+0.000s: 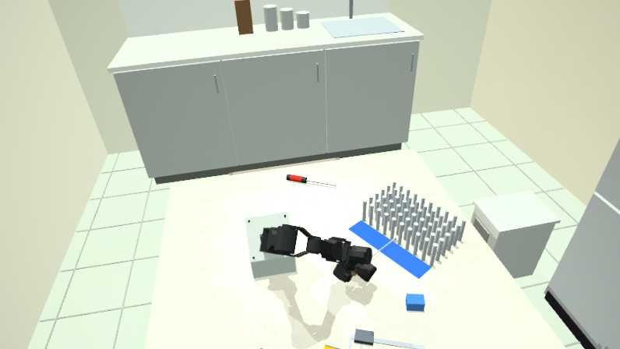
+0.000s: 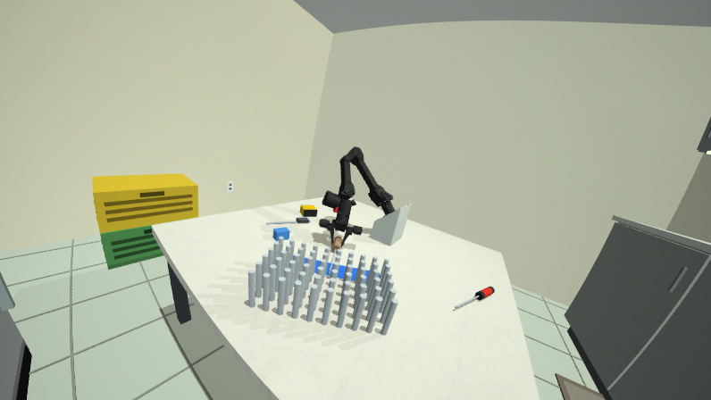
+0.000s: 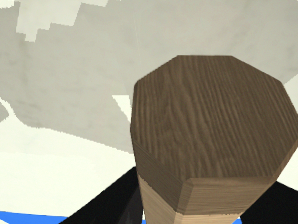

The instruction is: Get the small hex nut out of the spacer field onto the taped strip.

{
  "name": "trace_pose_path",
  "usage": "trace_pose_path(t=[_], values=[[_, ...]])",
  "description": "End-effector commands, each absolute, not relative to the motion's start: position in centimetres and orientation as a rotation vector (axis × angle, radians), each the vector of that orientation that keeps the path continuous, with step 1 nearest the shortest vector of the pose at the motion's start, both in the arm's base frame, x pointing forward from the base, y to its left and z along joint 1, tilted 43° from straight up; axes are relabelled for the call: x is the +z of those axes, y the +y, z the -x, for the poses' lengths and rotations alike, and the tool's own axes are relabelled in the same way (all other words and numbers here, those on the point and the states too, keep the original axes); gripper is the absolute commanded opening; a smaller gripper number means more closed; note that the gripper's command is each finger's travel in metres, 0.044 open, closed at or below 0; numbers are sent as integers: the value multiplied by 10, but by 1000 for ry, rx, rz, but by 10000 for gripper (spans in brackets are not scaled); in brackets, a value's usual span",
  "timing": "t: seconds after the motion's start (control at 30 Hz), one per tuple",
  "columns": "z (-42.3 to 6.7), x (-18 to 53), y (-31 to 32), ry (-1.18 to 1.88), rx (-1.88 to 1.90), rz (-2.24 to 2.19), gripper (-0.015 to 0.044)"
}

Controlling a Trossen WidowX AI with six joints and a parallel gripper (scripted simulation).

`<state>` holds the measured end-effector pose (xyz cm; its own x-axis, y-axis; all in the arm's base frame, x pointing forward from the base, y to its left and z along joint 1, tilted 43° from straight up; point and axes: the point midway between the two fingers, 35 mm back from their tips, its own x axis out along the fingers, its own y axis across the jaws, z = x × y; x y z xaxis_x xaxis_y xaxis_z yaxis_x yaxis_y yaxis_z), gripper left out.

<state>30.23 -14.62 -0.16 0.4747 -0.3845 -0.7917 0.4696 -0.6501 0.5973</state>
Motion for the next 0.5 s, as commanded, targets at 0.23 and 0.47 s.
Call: trace_pose_path(t=[0.23,0.47], values=[[-295,1,-148,73,-1284,-1881,0],[-291,3,-150,73,-1285,-1881,0]])
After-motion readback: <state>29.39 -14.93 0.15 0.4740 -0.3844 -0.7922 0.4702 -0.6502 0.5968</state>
